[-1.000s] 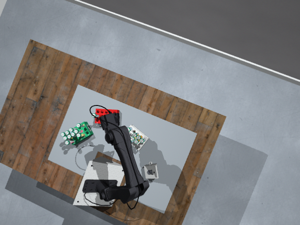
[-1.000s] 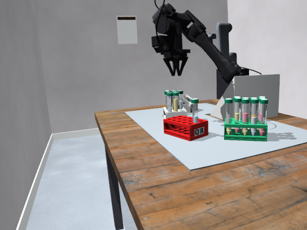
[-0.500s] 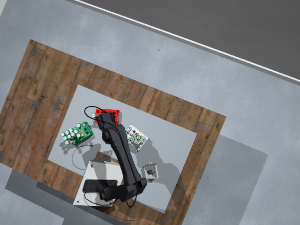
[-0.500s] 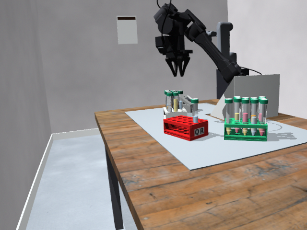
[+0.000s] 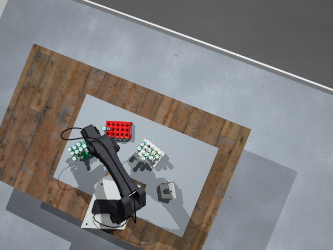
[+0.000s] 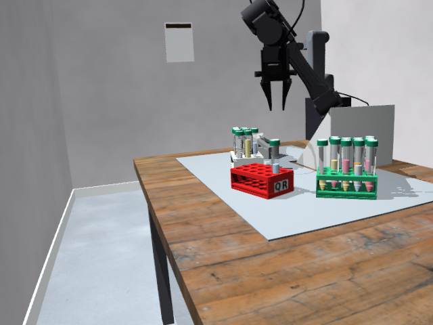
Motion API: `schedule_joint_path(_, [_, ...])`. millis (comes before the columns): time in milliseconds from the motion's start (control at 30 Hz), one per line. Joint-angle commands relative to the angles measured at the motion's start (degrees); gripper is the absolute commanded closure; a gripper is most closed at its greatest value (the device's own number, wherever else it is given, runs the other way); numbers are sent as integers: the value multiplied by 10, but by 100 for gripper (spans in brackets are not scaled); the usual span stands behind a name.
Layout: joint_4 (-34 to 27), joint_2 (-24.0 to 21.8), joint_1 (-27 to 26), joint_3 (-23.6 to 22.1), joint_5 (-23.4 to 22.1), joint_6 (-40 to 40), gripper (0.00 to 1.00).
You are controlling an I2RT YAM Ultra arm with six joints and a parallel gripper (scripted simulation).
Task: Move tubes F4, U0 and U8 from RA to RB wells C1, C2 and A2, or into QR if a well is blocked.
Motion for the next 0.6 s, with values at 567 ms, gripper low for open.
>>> schedule_joint_path(567, [26, 14, 39, 27, -23, -339, 70])
